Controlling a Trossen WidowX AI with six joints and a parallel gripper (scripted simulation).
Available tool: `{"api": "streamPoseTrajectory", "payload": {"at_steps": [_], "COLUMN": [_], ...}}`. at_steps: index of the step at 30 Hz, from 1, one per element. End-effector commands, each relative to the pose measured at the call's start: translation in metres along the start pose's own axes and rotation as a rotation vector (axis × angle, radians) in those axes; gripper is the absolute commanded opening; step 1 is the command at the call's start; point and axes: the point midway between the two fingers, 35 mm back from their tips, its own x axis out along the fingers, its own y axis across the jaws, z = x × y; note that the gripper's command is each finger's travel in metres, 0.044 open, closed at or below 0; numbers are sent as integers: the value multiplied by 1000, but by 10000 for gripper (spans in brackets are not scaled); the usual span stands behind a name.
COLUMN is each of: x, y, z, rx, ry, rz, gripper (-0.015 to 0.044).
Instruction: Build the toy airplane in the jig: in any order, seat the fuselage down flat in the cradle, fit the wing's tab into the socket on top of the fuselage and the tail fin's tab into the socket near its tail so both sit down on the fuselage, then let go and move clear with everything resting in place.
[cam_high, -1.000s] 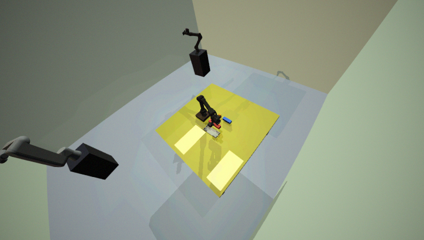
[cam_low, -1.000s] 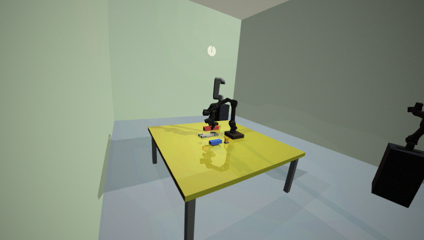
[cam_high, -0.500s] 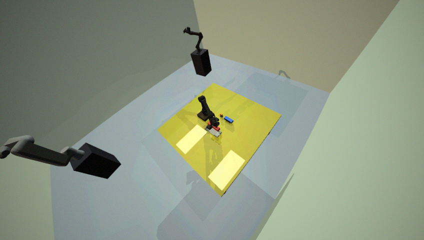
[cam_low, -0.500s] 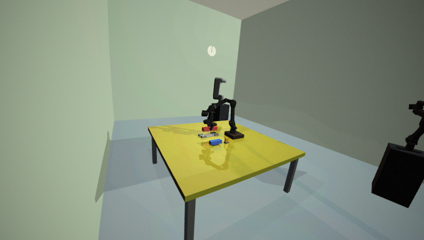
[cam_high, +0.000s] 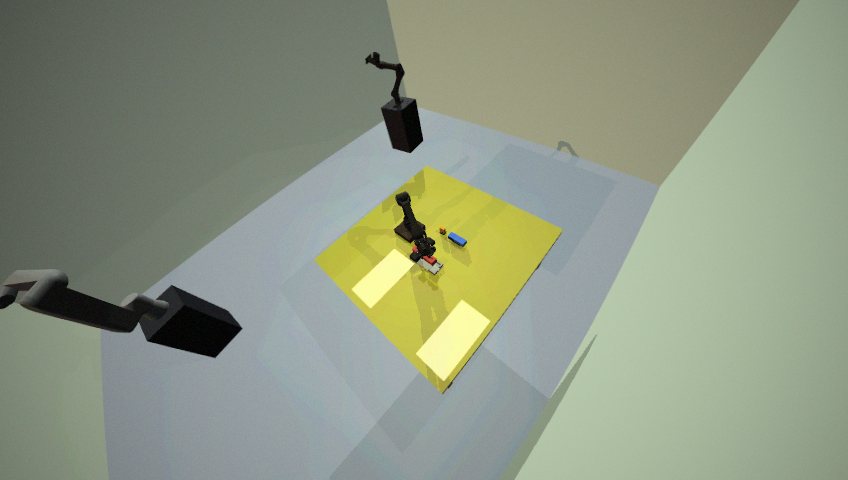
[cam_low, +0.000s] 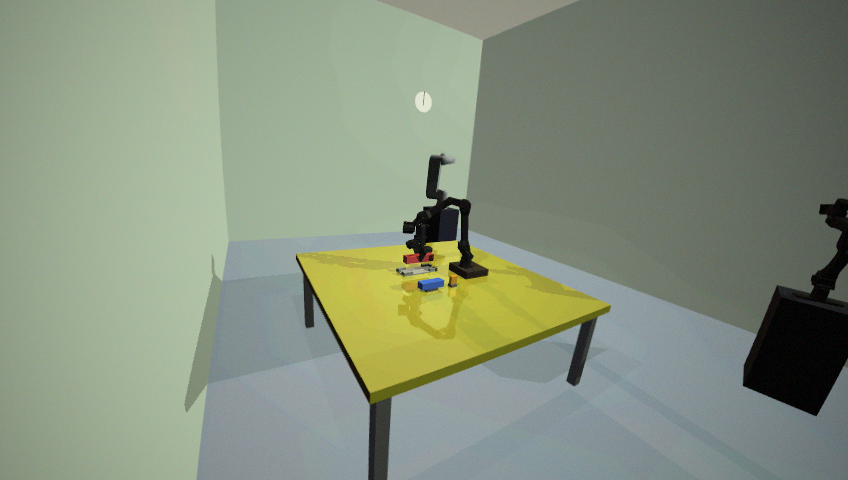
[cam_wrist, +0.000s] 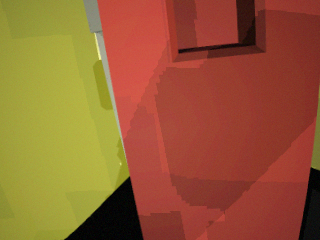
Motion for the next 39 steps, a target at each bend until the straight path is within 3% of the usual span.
{"api": "streamPoseTrajectory", "payload": {"at_steps": [1,14,39], "x": [0,1,40], "y": [-1,-1,-3], "z": [0,0,0], "rx": [-4,-4,-4], "ry": [-1,-1,-1], "rz": [-5,-5,-5], "gripper": [195,195,195]}}
